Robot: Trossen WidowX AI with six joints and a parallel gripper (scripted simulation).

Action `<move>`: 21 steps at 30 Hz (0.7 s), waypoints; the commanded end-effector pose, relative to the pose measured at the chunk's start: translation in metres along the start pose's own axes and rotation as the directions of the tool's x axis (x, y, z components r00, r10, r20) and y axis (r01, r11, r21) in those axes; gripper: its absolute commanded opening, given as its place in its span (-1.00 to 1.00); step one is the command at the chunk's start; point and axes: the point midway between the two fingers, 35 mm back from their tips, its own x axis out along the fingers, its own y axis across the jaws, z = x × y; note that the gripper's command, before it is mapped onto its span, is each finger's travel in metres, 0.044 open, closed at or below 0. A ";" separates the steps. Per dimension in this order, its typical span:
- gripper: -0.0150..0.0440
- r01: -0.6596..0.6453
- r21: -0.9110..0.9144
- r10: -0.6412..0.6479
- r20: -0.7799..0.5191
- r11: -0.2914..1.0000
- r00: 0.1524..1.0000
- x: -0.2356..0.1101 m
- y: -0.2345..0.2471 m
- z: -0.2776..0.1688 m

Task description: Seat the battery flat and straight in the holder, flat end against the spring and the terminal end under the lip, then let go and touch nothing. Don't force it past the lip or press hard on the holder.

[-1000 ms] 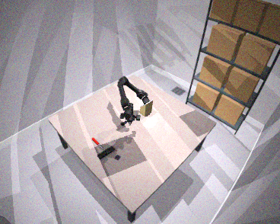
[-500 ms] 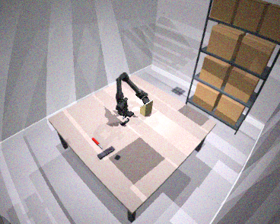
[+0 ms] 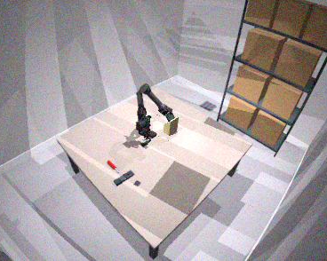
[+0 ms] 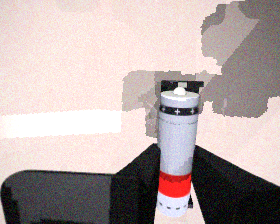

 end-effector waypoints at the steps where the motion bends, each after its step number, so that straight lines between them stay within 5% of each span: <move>1: -0.29 -0.005 -0.003 0.005 0.040 1.000 0.999 0.005 -0.001 0.000; 21: -0.29 -0.014 -0.016 0.017 0.188 1.000 0.982 0.023 -0.005 -0.002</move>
